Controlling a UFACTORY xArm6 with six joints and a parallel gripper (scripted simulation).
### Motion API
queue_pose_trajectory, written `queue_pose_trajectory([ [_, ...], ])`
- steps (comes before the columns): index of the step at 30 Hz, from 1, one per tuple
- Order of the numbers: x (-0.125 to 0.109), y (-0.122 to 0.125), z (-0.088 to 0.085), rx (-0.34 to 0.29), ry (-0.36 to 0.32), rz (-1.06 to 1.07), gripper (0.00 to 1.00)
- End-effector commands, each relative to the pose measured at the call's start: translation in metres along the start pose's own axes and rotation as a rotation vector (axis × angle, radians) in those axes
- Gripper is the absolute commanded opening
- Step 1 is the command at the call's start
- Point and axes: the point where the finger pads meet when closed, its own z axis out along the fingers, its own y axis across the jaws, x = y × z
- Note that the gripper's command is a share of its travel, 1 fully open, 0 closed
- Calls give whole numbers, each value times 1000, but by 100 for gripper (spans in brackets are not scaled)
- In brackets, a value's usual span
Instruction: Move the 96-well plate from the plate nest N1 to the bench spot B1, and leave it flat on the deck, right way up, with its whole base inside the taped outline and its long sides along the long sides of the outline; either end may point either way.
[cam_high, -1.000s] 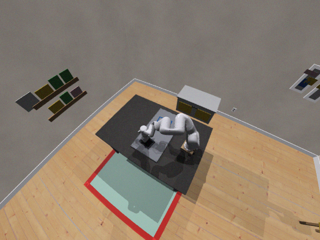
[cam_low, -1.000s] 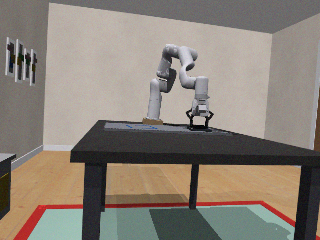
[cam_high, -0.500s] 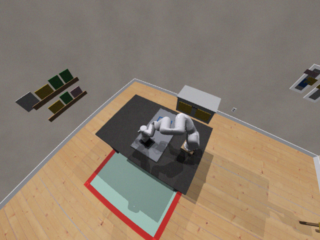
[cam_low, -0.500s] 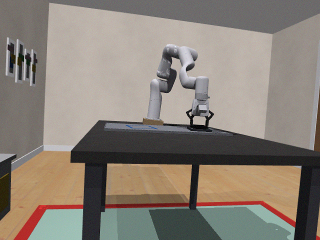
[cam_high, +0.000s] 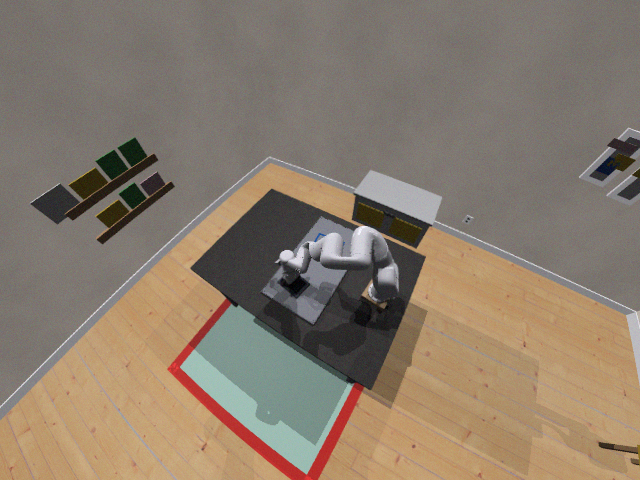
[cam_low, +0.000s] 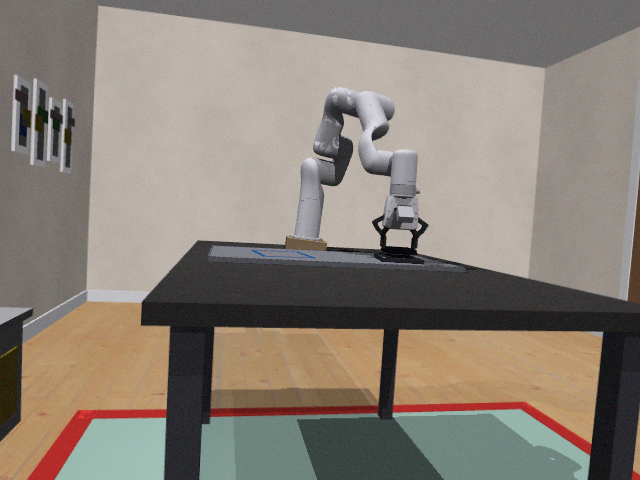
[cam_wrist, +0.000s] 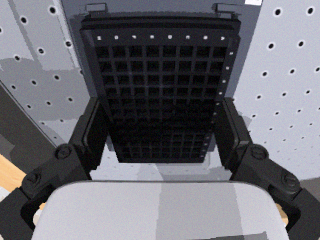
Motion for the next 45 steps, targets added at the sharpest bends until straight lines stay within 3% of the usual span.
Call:
queue_pose_trajectory([
  [1,1,-1,-4,2,4,0,0],
  [22,1,-1,-11,2,4,0,0],
  [45,1,-1,-46,2,4,0,0],
])
